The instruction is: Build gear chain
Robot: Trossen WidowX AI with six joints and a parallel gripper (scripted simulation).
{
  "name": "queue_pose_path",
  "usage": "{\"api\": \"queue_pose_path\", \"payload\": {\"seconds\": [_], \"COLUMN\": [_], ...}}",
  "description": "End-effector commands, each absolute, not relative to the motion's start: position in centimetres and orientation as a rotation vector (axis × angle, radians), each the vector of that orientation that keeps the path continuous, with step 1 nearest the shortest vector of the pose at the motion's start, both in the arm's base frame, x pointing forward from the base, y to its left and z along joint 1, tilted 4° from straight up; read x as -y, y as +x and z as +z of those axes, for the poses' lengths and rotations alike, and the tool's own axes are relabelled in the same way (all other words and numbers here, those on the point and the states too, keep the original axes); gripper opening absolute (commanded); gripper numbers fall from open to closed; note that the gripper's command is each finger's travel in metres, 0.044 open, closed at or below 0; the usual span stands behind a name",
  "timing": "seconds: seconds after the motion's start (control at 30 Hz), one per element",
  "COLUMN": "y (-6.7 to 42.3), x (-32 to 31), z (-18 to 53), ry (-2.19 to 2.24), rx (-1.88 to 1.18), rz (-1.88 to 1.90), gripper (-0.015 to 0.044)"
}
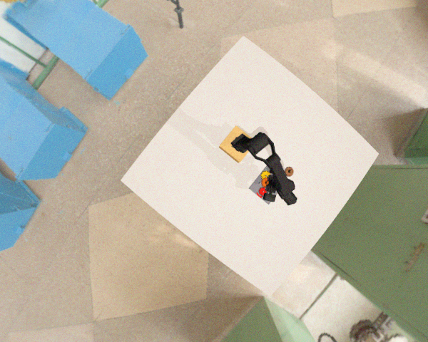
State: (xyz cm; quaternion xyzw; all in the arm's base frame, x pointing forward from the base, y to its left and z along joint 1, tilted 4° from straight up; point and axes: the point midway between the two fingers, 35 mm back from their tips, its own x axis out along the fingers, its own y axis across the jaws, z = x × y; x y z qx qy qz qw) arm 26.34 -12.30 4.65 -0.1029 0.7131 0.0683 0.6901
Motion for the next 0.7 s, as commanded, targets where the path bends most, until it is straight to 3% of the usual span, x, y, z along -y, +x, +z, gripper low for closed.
{"api": "queue_pose_path", "payload": {"seconds": [0.0,0.67], "y": [25.6,24.5], "x": [13.0,14.2], "z": [4.2,4.1], "ry": [-0.233,-0.234], "rx": [-1.603,-1.605], "rz": [0.152,0.151], "gripper": [0.0000,0.0000]}}
